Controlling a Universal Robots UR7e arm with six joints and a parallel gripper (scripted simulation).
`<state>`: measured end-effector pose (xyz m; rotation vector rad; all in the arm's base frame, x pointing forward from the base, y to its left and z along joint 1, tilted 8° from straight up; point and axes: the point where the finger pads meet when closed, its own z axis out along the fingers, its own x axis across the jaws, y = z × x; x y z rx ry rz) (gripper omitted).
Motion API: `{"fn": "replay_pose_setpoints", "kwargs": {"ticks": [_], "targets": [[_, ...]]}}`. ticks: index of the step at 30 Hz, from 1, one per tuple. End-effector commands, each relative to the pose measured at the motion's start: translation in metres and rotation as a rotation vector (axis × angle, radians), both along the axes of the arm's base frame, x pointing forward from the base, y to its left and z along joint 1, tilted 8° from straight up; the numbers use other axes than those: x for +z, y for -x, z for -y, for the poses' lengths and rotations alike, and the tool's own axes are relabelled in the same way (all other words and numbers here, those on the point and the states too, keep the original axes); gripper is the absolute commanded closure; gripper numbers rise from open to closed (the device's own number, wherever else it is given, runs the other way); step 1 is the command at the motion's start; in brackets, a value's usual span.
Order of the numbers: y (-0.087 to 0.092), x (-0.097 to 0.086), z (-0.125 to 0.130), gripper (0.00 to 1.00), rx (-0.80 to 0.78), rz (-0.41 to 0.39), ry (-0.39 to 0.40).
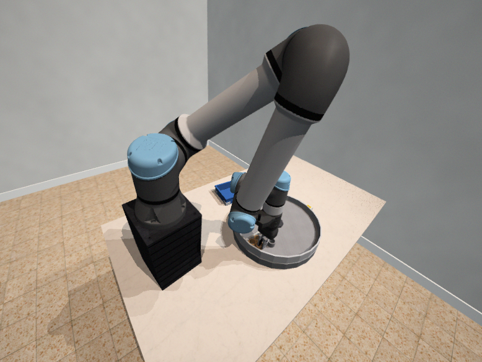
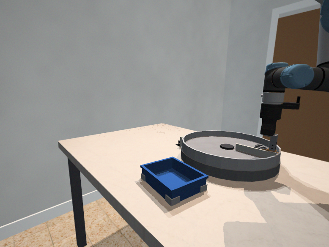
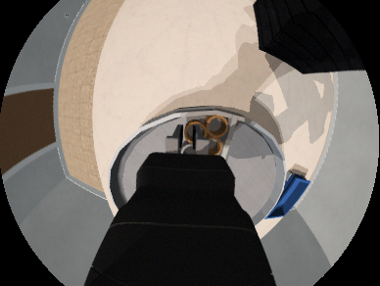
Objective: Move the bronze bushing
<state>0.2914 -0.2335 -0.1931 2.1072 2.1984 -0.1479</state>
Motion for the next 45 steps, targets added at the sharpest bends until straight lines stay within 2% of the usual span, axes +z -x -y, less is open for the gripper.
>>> {"fn": "replay_pose_setpoints", "kwargs": {"ticks": [1,45], "targets": [[0.000,0.000,0.000,0.60,0.000,0.001,0.001],[0.000,-0.013,0.002,0.60,0.000,0.001,0.001]]}}
